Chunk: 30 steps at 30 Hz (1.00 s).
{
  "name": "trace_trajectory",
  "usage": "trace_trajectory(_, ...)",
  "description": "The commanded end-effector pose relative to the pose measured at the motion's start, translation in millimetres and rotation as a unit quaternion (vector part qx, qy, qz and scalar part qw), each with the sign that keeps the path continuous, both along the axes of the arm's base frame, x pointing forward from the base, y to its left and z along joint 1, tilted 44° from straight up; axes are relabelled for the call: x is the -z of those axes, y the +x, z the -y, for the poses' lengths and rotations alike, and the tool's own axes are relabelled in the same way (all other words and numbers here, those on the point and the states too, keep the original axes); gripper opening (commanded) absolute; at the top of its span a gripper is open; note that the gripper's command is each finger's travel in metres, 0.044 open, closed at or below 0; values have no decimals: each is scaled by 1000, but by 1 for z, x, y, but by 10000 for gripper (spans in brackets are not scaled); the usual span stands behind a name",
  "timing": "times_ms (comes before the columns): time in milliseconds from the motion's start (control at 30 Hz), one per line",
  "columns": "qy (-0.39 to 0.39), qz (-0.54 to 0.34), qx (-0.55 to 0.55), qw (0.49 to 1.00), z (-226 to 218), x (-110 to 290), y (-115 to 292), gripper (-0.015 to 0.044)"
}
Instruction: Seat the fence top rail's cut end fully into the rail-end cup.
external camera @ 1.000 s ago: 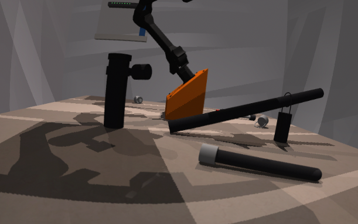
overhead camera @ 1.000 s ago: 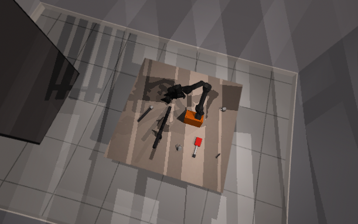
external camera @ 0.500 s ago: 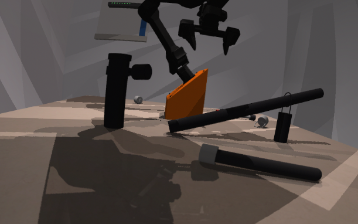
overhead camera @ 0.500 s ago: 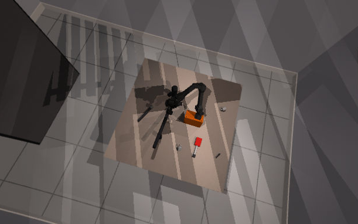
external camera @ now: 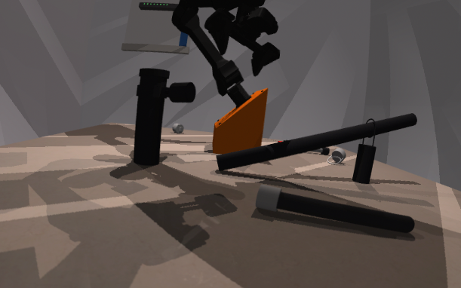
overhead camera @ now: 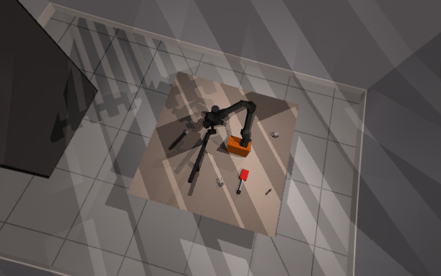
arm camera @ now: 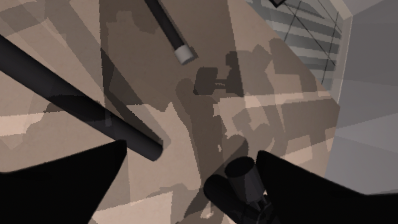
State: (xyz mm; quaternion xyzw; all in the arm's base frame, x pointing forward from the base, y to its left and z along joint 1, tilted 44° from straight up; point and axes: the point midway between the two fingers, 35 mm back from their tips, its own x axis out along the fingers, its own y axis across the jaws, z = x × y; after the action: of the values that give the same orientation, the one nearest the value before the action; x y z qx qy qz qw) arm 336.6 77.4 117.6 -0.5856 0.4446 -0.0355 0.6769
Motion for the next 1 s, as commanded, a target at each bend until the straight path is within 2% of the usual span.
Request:
trace_trajectory(0, -151, -102, -77, 980, 46, -32, 10, 440)
trace_trajectory(100, -220, -157, -109, 957, 67, -46, 12, 440)
trace_trajectory(167, -235, -170, -116, 950, 72, -50, 12, 440)
trace_trajectory(533, -235, -170, -116, 950, 72, -50, 12, 440)
trace_trajectory(700, -236, -170, -116, 950, 88, -33, 15, 440)
trace_trajectory(967, -235, -170, -116, 950, 92, -30, 18, 440)
